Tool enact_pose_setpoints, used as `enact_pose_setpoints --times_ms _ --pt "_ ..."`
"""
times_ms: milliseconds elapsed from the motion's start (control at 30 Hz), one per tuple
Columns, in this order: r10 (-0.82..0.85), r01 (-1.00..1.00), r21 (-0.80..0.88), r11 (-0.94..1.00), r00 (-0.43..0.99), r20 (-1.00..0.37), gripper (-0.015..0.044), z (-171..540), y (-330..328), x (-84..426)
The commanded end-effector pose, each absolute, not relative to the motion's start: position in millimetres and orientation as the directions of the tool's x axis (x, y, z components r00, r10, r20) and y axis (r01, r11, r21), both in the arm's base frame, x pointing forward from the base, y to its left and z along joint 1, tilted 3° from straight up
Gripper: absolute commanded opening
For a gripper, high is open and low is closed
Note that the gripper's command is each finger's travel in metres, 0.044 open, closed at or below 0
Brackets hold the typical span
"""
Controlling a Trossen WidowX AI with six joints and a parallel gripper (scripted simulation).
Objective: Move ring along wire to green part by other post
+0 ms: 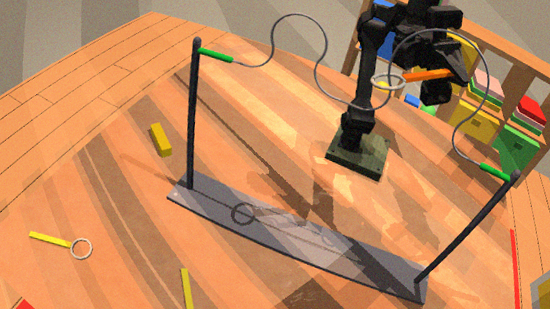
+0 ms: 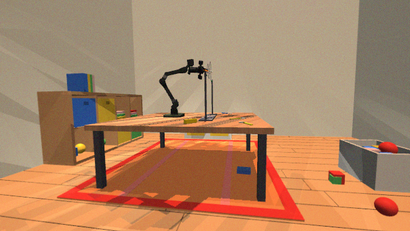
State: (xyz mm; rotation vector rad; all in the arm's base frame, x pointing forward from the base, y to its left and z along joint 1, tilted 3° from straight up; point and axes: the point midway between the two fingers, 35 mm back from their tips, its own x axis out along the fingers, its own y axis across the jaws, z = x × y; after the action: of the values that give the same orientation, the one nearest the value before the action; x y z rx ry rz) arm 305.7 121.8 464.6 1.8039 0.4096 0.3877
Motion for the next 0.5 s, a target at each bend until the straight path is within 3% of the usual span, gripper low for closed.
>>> enact_pose_setpoints --times_ms 0,467 --pt "0.469 0.069 0.97 -0.233 0.882 0.05 -0.015 469.8 121.0 305.0" --pt "0.469 0.073 0.99 -0.121 0.883 -0.007 -0.015 468.4 121.1 305.1"
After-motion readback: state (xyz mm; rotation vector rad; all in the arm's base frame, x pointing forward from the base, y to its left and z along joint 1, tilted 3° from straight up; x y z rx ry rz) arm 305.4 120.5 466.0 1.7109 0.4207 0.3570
